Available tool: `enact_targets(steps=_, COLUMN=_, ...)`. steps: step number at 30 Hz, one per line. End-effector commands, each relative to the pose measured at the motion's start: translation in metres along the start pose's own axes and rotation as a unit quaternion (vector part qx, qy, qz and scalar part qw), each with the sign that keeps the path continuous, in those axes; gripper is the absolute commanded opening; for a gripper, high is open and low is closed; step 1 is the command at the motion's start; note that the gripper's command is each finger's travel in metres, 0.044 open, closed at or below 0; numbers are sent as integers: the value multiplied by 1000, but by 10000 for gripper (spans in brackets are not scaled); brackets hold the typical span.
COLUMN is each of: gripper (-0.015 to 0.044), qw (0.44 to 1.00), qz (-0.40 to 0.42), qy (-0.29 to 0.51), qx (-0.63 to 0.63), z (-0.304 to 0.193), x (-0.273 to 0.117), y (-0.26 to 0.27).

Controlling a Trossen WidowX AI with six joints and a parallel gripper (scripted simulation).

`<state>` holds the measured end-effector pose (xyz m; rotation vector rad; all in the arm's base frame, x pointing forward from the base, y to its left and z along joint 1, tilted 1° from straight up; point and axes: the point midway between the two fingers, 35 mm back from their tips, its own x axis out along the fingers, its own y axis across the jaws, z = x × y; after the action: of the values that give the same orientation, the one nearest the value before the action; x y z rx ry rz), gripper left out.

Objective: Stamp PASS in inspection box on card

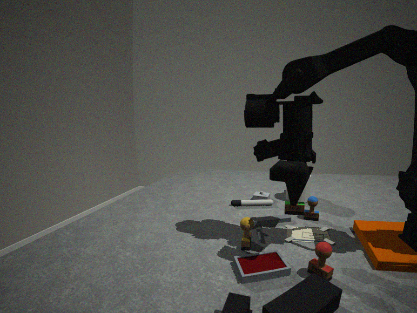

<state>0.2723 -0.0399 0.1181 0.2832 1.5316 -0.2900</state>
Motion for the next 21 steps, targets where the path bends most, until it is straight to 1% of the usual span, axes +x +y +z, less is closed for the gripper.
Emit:
enact_targets(steps=1, gripper=0, qw=1000, qz=-2, qy=0, qx=21, z=-12, x=2, y=-19)
enact_targets(steps=9, gripper=0, qw=998, qz=-4, qy=2, qx=69, z=-40, x=7, y=-53)
enact_targets(steps=21, gripper=0, qw=998, qz=-4, qy=1, qx=70, z=-40, x=12, y=-53)
